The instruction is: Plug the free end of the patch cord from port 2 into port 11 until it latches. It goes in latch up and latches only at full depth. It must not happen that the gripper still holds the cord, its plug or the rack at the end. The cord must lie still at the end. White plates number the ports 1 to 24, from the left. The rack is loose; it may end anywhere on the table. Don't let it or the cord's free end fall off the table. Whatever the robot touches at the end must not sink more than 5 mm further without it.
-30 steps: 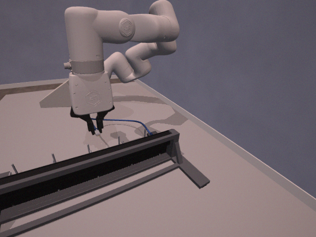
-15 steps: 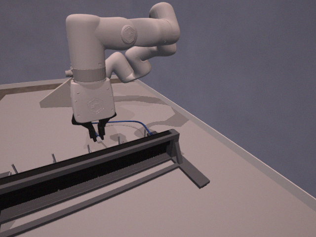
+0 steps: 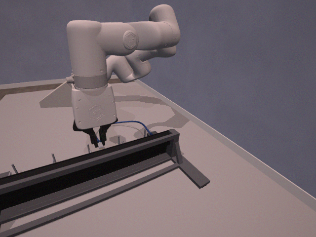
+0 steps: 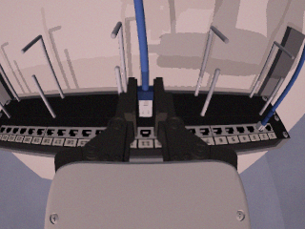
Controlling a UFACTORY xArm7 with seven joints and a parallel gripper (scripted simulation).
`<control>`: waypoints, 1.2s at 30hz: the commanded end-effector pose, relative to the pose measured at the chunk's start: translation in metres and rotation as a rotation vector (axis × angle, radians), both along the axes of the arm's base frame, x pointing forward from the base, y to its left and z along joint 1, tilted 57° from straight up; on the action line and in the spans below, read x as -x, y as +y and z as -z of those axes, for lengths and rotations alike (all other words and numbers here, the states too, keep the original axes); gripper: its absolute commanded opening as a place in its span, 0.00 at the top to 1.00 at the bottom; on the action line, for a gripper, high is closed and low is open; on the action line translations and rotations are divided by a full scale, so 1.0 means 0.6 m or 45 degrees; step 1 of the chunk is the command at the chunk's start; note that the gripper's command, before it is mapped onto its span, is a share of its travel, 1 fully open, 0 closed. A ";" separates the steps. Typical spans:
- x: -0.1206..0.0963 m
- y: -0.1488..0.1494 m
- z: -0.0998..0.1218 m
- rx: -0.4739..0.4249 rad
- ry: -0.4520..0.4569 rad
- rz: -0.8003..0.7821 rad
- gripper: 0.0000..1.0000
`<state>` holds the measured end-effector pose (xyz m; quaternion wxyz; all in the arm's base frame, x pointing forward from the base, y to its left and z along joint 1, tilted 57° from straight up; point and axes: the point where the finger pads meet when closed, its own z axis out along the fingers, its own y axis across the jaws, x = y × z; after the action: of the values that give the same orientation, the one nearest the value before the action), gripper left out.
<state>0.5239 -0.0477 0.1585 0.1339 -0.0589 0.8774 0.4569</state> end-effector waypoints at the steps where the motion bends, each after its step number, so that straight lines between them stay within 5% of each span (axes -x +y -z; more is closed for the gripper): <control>1: -0.003 -0.003 -0.001 0.003 -0.003 0.006 1.00; 36: -0.032 -0.004 -0.010 0.003 -0.002 0.006 1.00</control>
<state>0.5363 -0.0469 0.1614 0.1337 -0.0584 0.8775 0.4568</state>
